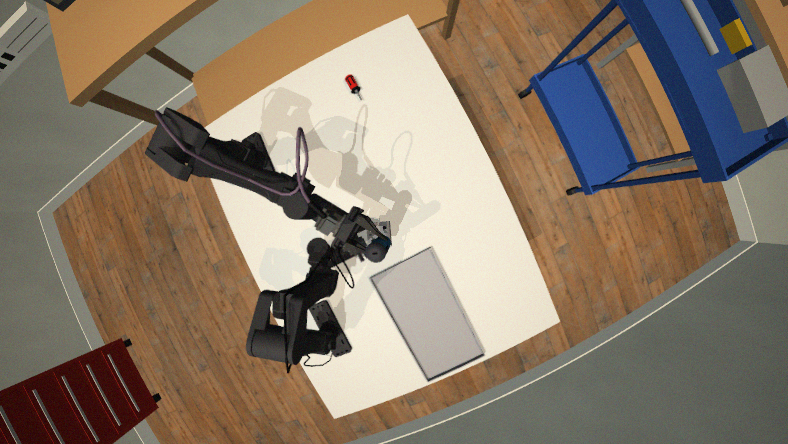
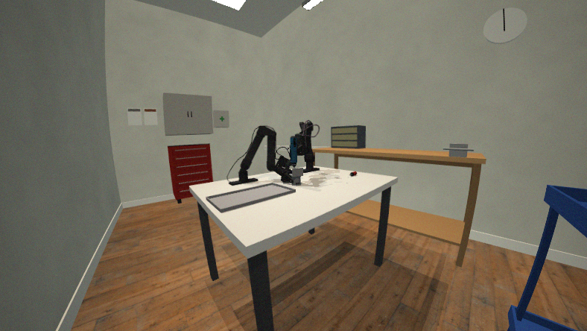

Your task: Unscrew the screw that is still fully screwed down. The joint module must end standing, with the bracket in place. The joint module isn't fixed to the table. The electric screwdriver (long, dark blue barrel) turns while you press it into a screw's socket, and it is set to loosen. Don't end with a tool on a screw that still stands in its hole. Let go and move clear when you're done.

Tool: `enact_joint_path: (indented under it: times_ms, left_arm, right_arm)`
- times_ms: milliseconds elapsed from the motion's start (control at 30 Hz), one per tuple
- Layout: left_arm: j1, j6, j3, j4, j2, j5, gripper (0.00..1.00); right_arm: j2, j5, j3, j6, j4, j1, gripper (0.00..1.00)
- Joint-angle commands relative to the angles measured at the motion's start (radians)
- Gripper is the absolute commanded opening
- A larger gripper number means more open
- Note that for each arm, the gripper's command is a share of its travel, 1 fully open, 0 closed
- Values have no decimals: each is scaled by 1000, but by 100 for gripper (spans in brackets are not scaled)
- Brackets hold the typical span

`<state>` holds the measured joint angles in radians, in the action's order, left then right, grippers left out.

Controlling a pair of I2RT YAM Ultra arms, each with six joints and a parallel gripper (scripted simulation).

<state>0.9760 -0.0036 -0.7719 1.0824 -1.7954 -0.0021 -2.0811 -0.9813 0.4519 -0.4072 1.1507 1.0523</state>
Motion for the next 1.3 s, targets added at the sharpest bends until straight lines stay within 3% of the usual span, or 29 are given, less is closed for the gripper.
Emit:
enact_joint_path:
  times_ms: [0,1267]
  left_arm:
    - [3,0,-5,76,8,-2,42]
    - [3,1,3,194,-52,-2,42]
  right_arm:
    - [6,-2,4,1,13,-1,59]
    - [6,-2,4,1,13,-1,59]
